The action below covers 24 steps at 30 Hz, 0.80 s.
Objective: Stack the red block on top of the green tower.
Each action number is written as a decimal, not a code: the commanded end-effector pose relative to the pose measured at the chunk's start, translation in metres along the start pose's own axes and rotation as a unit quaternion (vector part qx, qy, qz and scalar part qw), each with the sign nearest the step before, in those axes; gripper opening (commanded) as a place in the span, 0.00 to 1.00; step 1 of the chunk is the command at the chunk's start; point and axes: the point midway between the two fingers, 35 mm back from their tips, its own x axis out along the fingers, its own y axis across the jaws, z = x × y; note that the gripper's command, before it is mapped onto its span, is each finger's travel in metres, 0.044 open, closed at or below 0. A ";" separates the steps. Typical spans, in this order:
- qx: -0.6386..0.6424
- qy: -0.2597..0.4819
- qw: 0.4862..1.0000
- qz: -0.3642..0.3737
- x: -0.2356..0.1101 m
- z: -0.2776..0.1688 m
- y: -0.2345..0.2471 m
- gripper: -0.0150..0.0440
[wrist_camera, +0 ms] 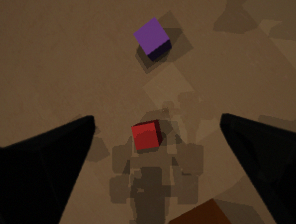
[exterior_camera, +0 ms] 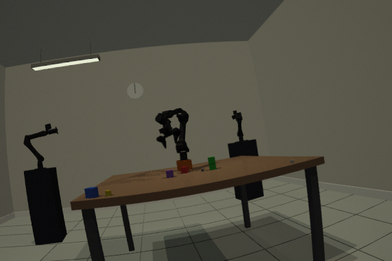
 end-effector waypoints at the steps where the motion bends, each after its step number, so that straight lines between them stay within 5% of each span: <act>1: -0.023 0.046 0.999 -0.016 0.021 -0.015 0.012 1.00; 15: -0.119 0.170 0.973 -0.103 0.073 -0.072 0.039 1.00; 24: -0.124 0.175 0.971 -0.108 0.075 -0.071 0.040 1.00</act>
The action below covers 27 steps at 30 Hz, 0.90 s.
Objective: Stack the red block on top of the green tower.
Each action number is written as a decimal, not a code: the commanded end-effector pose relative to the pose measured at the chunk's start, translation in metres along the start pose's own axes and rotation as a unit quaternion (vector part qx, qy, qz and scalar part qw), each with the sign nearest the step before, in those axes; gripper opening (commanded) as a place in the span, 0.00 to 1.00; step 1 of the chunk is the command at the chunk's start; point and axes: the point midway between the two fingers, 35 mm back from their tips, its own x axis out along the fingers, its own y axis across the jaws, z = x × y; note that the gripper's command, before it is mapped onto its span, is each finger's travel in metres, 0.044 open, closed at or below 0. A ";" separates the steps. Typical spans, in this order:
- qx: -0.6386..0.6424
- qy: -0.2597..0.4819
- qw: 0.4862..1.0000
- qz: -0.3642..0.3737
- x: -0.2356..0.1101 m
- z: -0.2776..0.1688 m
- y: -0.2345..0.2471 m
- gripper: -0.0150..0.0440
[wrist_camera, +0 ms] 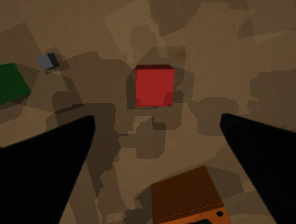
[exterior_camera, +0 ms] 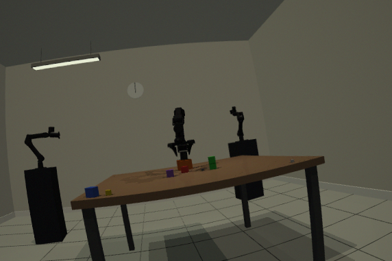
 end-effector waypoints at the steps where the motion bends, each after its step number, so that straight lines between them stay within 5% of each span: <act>1: -0.001 0.003 1.000 -0.005 0.003 0.000 0.000 1.00; 10: -0.001 0.003 1.000 -0.005 0.059 0.003 -0.002 1.00; 27: -0.001 0.003 1.000 -0.005 0.076 0.003 -0.002 1.00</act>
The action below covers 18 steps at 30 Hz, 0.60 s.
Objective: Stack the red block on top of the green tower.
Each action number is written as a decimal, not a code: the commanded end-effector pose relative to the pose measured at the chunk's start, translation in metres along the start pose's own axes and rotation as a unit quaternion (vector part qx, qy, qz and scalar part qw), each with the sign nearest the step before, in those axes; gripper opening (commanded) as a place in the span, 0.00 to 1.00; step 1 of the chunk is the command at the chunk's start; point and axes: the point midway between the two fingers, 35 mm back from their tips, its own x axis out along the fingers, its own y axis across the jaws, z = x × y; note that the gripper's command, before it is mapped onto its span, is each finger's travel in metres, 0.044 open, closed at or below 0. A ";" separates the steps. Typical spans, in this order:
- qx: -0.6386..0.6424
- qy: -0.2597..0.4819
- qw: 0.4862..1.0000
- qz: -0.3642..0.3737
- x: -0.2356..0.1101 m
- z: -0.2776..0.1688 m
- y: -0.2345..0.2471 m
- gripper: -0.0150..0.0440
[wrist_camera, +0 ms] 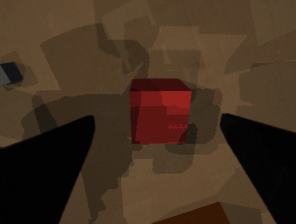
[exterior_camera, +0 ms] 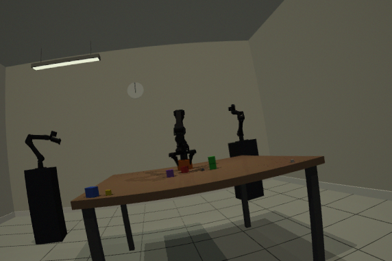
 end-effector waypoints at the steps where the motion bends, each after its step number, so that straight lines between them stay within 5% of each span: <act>1: 0.002 0.002 1.000 -0.003 0.008 -0.001 -0.001 1.00; 18: 0.002 0.002 1.000 -0.003 0.036 -0.002 -0.001 1.00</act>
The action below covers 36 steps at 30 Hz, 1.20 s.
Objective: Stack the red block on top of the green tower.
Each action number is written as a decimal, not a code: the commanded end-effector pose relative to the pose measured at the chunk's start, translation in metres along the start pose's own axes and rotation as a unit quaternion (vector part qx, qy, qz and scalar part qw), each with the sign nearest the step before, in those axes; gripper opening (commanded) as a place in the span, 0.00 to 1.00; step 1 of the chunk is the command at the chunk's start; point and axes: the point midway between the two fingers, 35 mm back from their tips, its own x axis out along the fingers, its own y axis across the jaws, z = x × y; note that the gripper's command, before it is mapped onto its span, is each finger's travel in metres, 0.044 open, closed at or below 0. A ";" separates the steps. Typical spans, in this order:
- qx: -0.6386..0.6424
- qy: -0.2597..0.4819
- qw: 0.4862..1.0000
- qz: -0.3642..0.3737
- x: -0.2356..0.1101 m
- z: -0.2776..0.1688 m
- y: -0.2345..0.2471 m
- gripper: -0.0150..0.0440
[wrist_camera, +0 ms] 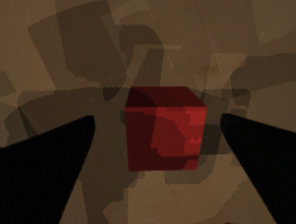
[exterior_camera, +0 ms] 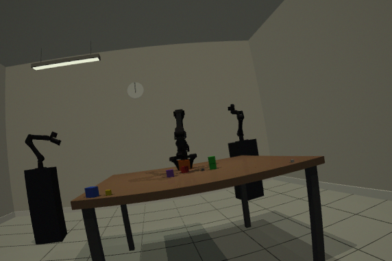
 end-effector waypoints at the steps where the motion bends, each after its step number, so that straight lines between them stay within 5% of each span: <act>1: 0.002 0.002 1.000 -0.003 0.008 -0.002 -0.001 1.00; 22: 0.002 0.002 1.000 -0.003 0.015 -0.003 -0.001 1.00; 32: 0.002 0.002 1.000 -0.003 0.015 -0.003 -0.001 0.56; 36: 0.002 0.002 1.000 -0.003 0.015 -0.003 -0.001 0.51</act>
